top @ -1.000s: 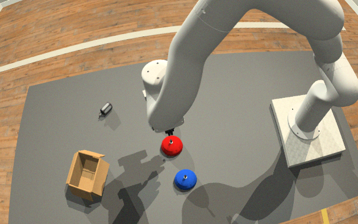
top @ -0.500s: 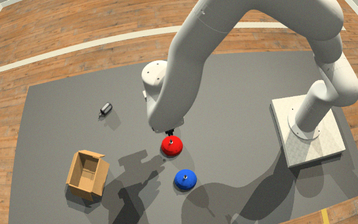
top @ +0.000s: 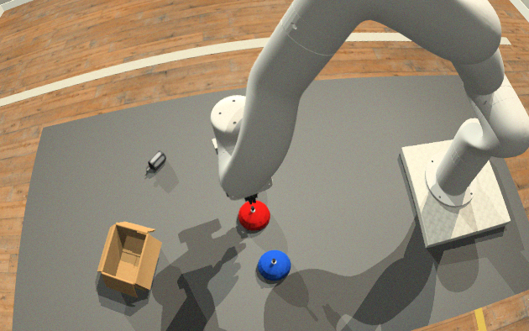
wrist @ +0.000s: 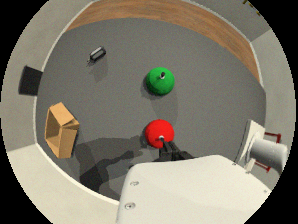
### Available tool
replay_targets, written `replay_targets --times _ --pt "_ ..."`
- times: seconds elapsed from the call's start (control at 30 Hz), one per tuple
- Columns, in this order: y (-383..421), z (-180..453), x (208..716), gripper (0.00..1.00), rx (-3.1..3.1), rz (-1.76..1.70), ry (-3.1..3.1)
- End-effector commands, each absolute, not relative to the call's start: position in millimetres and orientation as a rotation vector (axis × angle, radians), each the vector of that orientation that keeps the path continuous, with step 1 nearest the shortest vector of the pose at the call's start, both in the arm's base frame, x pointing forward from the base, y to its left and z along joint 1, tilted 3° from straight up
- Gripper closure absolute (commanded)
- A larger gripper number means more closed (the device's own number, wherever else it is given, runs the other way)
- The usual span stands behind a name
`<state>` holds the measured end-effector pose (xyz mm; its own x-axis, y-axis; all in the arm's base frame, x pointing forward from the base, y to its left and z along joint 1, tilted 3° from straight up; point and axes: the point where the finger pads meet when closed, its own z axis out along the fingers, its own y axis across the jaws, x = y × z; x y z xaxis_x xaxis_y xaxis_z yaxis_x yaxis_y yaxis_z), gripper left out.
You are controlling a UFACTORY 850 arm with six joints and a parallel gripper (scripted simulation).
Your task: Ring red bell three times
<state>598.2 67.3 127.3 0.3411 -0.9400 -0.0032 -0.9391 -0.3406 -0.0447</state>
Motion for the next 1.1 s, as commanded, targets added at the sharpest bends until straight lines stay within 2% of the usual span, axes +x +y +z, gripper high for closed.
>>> replay_targets --times 0.0,1.07 --pt "68 122 599 1.00 -2.540 -0.038 1.780" --pt "69 87 601 1.00 -2.540 -0.038 1.780"
